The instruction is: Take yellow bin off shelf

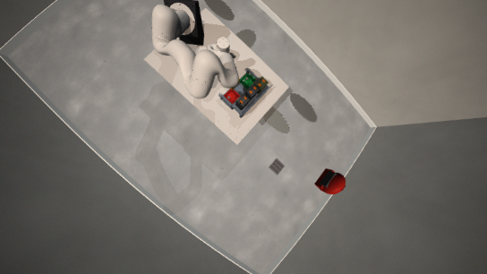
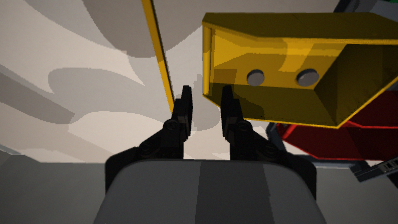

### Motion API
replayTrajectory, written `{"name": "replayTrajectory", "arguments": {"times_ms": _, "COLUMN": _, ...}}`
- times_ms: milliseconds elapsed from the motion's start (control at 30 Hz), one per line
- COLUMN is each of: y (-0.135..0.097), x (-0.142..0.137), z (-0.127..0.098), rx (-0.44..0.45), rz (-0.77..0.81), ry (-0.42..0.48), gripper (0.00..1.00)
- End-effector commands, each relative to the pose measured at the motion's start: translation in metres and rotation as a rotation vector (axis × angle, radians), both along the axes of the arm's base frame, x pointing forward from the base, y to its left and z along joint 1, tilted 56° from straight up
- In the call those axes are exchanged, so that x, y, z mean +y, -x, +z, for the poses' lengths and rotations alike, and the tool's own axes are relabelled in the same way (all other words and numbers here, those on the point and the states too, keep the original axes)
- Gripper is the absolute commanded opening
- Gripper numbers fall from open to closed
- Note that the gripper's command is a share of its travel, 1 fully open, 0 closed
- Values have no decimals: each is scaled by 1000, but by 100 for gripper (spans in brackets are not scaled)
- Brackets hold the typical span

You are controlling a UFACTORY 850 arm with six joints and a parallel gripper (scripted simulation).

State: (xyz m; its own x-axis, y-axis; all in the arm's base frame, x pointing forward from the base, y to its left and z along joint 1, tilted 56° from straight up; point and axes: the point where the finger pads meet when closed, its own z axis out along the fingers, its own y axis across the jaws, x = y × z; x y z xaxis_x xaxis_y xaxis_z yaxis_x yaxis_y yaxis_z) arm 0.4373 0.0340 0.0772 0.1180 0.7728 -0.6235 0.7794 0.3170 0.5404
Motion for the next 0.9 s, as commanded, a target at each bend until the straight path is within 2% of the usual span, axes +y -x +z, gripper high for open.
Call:
{"name": "replayTrajectory", "arguments": {"times_ms": 0, "y": -4, "x": 4, "z": 6, "rx": 0, "rz": 0, "ry": 0, "gripper": 33}}
{"name": "replayTrajectory", "arguments": {"times_ms": 133, "y": -23, "x": 19, "z": 27, "rx": 0, "rz": 0, "ry": 0, "gripper": 33}}
{"name": "replayTrajectory", "arguments": {"times_ms": 533, "y": -23, "x": 19, "z": 27, "rx": 0, "rz": 0, "ry": 0, "gripper": 33}}
{"name": "replayTrajectory", "arguments": {"times_ms": 700, "y": -45, "x": 37, "z": 55, "rx": 0, "rz": 1, "ry": 0, "gripper": 33}}
{"name": "replayTrajectory", "arguments": {"times_ms": 867, "y": -45, "x": 37, "z": 55, "rx": 0, "rz": 1, "ry": 0, "gripper": 33}}
